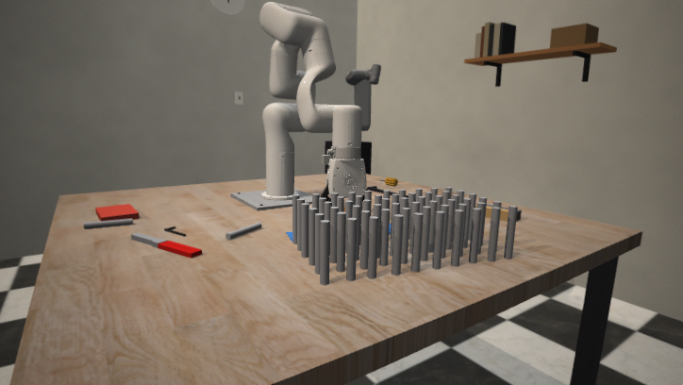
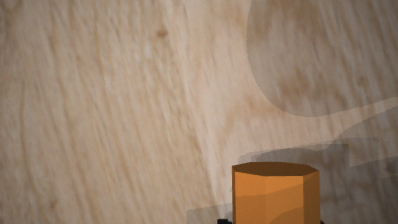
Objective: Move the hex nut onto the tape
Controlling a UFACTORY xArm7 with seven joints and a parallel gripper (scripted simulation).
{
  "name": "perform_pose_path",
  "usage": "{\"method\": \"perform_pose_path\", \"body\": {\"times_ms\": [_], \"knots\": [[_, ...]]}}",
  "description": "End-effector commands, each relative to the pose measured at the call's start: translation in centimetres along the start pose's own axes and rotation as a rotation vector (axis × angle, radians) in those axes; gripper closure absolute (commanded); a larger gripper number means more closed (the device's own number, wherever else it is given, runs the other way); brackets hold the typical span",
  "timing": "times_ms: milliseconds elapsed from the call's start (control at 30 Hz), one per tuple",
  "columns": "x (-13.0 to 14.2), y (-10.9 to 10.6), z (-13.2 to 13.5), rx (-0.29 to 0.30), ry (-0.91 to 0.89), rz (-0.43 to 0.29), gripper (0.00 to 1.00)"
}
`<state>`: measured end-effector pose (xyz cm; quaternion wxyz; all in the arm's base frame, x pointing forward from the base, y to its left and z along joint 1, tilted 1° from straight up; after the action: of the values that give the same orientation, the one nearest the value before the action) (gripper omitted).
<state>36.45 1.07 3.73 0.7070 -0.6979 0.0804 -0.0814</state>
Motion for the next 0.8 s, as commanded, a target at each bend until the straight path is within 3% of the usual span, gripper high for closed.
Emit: {"method": "perform_pose_path", "body": {"times_ms": [0, 767], "knots": [[-0.6, -0.1, 0.0, 0.001, 0.000, -0.005, 1.00], [-5.2, -0.1, -0.1, 0.001, 0.000, -0.005, 1.00]]}}
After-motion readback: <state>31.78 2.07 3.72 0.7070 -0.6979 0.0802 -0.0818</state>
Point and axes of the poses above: the point where the finger pads meet when closed, its own y axis out along the fingers, its own z axis across the jaws, x = y × z, the point moved 2 cm from there along -y, back along the fingers, and after that the axes turned 3 degrees about -y, right-handed, at the moved point
